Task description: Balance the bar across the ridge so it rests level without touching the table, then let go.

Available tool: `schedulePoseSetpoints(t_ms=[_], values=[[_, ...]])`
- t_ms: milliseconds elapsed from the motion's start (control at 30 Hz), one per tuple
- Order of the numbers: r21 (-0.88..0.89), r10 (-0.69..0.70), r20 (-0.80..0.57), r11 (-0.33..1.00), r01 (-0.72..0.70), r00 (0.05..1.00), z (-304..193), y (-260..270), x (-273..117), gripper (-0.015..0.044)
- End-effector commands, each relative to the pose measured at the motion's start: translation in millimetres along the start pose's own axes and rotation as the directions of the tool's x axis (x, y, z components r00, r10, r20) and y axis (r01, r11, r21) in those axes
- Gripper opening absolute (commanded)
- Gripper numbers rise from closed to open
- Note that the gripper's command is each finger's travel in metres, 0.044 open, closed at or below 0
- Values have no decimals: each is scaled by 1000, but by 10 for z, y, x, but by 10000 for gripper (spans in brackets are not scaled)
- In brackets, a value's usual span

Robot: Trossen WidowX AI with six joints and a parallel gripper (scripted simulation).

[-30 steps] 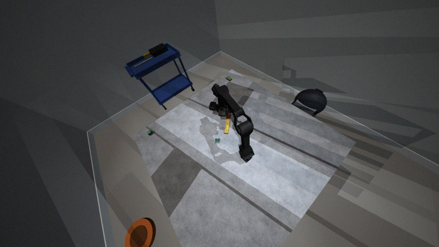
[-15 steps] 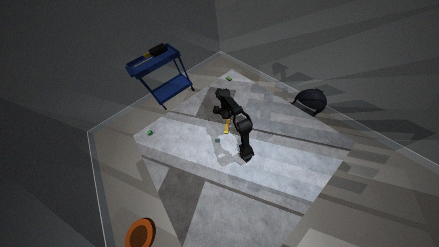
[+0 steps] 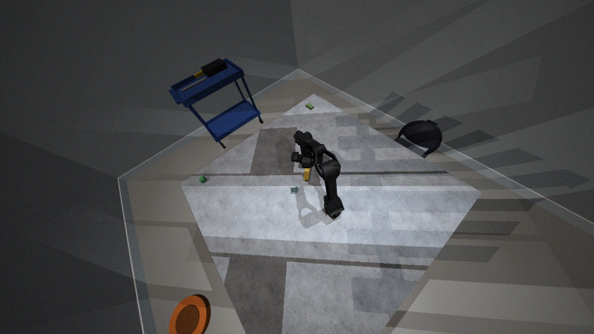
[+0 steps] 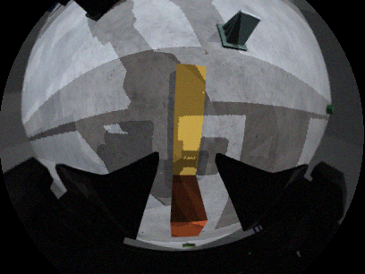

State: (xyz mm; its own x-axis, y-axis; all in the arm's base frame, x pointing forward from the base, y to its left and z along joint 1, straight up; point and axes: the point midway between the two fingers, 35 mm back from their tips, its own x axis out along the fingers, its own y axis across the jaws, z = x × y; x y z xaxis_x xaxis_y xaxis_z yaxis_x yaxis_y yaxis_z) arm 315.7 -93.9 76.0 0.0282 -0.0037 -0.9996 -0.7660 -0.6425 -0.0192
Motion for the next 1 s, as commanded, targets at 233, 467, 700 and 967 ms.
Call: schedulePoseSetpoints(t_ms=[233,467,700,967], values=[[-5,2,-5,1000,-2,1000,-8,5,145,315],[-5,3,-5,1000,-3,1000,-6,6,257,315],[-5,3,-5,1000,-3,1000,-5,7,268,315],[0,-1,-1,1000,1,1000,1,2,264,289]])
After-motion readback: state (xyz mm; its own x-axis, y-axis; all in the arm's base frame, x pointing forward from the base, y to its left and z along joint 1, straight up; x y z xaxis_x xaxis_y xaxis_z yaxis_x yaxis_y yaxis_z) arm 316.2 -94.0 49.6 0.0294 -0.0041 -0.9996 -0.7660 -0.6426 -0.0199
